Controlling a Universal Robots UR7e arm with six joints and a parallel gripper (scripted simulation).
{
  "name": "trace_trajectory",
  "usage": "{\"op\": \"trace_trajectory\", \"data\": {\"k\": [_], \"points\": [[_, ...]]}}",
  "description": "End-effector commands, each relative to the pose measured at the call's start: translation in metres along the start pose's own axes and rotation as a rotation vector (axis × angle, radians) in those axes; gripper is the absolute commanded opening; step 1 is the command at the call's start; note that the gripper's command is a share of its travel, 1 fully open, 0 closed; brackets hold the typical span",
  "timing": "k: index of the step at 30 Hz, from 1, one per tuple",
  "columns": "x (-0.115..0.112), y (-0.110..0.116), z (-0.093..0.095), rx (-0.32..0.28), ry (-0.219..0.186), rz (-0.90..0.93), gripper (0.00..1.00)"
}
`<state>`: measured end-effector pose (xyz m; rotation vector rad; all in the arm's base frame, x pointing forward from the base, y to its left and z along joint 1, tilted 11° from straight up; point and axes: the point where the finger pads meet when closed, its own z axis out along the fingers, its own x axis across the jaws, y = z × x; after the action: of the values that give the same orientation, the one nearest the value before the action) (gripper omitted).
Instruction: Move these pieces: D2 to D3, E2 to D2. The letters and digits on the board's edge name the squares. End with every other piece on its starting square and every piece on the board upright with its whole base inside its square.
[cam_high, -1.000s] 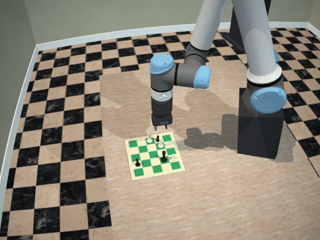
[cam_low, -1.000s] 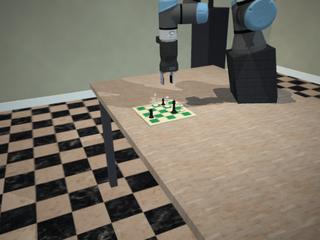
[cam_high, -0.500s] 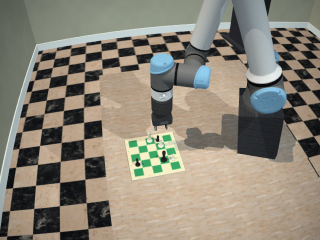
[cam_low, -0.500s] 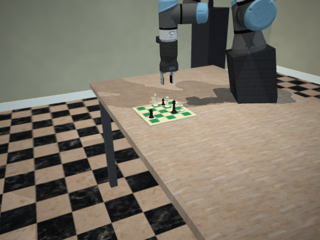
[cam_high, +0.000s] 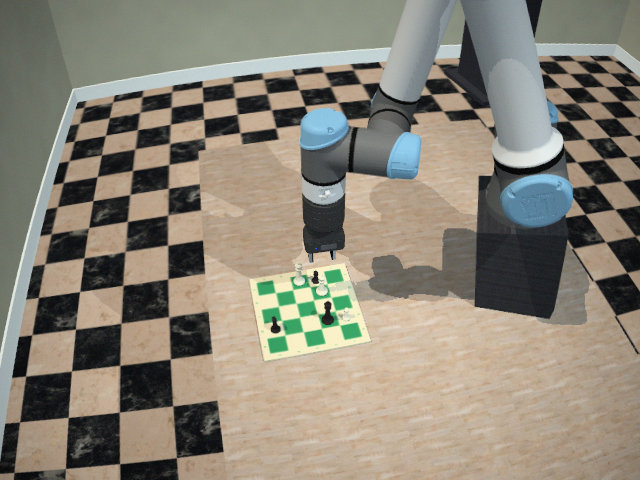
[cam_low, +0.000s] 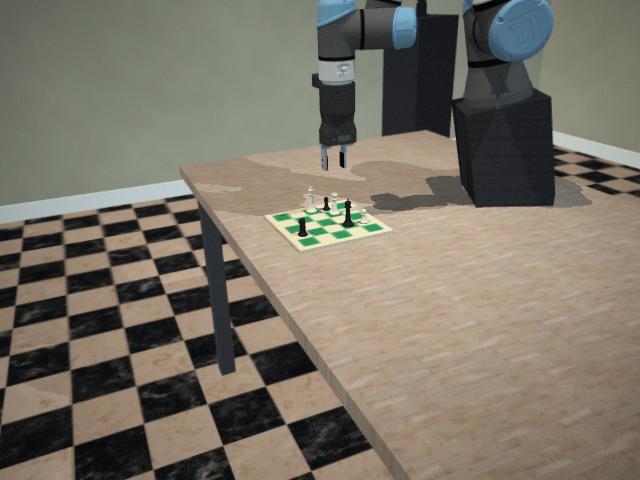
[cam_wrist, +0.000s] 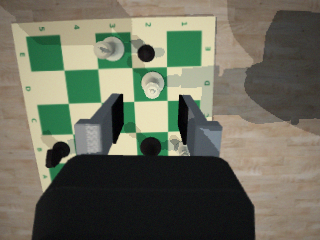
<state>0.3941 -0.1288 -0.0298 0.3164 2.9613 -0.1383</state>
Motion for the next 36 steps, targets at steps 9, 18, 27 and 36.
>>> {"op": "trace_trajectory", "data": {"k": [9,18,27,36], "points": [[0.0,0.0,0.012,0.0,-0.001,0.0,0.79],[0.0,-0.001,0.025,0.0,-0.001,0.0,0.79],[0.0,-0.001,0.037,0.0,-0.001,0.0,0.79],[0.0,-0.001,0.045,0.0,-0.001,0.0,0.79]]}}
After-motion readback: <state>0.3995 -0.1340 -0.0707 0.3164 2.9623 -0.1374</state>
